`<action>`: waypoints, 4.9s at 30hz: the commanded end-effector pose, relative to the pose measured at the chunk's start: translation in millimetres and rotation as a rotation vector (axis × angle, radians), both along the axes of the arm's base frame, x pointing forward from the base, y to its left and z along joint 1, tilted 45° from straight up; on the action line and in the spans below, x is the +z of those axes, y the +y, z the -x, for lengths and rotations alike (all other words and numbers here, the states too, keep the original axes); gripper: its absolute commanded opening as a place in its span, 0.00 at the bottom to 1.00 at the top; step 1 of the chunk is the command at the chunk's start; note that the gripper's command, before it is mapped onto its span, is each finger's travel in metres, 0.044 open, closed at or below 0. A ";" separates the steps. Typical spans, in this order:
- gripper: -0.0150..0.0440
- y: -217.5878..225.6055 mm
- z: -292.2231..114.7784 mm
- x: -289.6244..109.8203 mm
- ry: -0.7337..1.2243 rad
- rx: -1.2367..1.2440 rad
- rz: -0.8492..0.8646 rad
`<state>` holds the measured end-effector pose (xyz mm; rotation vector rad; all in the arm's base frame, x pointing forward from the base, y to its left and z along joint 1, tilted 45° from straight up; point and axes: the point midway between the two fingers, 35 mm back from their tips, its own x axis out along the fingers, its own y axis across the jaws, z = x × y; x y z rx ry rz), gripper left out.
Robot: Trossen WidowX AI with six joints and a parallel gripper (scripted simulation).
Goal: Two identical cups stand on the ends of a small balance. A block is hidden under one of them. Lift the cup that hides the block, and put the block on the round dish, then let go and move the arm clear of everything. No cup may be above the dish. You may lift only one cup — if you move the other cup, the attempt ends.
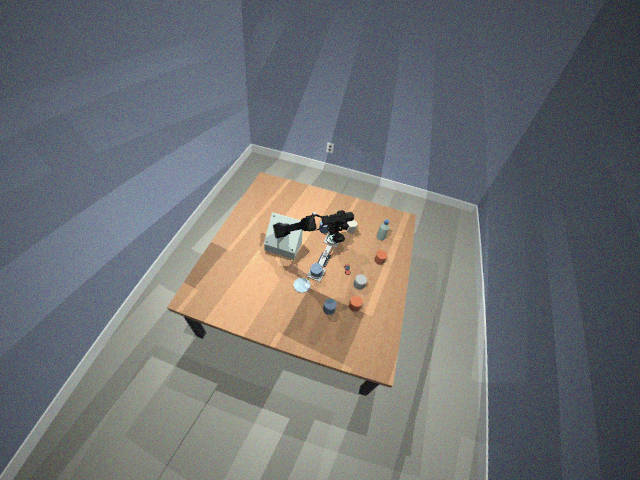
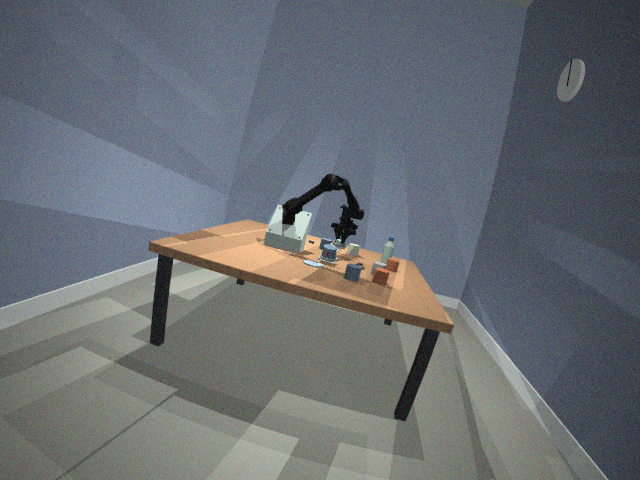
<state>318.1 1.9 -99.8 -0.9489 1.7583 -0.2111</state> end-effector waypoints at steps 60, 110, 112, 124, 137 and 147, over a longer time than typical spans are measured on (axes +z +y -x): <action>0.25 -130.6 12.0 183.0 -0.061 0.026 -0.102; 0.25 -270.8 141.4 211.3 0.015 0.004 0.025; 0.25 -272.7 141.6 209.5 0.015 0.004 0.025; 0.30 -282.0 142.3 204.3 0.012 0.000 0.032; 0.88 -282.0 142.3 204.3 0.012 0.000 0.032; 1.00 -240.0 136.2 242.1 0.014 0.004 0.023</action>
